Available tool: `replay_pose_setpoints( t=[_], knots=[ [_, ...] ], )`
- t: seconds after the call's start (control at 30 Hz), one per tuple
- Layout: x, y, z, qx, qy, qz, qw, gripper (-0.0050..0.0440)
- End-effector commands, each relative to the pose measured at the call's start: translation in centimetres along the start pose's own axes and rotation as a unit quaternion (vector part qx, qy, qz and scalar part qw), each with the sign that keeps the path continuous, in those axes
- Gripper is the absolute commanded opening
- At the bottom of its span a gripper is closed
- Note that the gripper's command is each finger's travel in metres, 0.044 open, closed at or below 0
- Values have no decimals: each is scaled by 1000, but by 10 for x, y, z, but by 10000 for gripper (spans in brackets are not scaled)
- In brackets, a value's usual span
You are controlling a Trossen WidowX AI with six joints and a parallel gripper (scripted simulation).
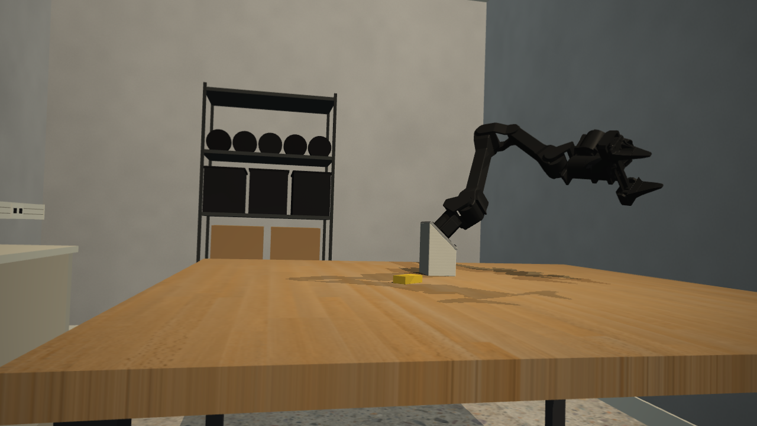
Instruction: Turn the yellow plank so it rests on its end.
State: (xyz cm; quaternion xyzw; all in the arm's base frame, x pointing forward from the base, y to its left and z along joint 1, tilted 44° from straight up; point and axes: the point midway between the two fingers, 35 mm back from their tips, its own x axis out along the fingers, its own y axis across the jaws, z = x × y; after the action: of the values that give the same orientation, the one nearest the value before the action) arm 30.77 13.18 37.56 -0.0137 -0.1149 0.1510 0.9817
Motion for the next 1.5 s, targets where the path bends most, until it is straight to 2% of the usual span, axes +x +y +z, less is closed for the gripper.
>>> replay_pose_setpoints(
  t=[0.0,0.13,0.17,0.23,0.3,0.37,0.57,0.6,0.8,0.87,1.03,1.2,1.37,1.43,1.47],
  knots=[
    [-12,-50,-15,-2,26,-49,998,440],
    [-30,-98,-37,4,64,-112,992,440],
    [-30,-98,-37,4,64,-112,992,440],
    [-42,-120,-47,10,82,-144,986,440],
    [-42,-120,-47,10,82,-144,986,440],
    [-34,-135,-64,9,128,-155,980,440],
    [-22,-171,-145,37,296,-163,940,440],
    [-22,-171,-145,37,296,-163,940,440],
    [-35,-201,-223,92,441,-163,878,440],
    [-35,-201,-223,92,441,-163,878,440],
    [-58,-218,-280,152,539,-159,813,440],
    [-88,-228,-328,220,615,-150,743,440],
    [-120,-231,-365,290,670,-138,669,440],
    [-120,-231,-365,290,670,-138,669,440],
    [-126,-231,-372,304,678,-135,655,440]
  ],
)
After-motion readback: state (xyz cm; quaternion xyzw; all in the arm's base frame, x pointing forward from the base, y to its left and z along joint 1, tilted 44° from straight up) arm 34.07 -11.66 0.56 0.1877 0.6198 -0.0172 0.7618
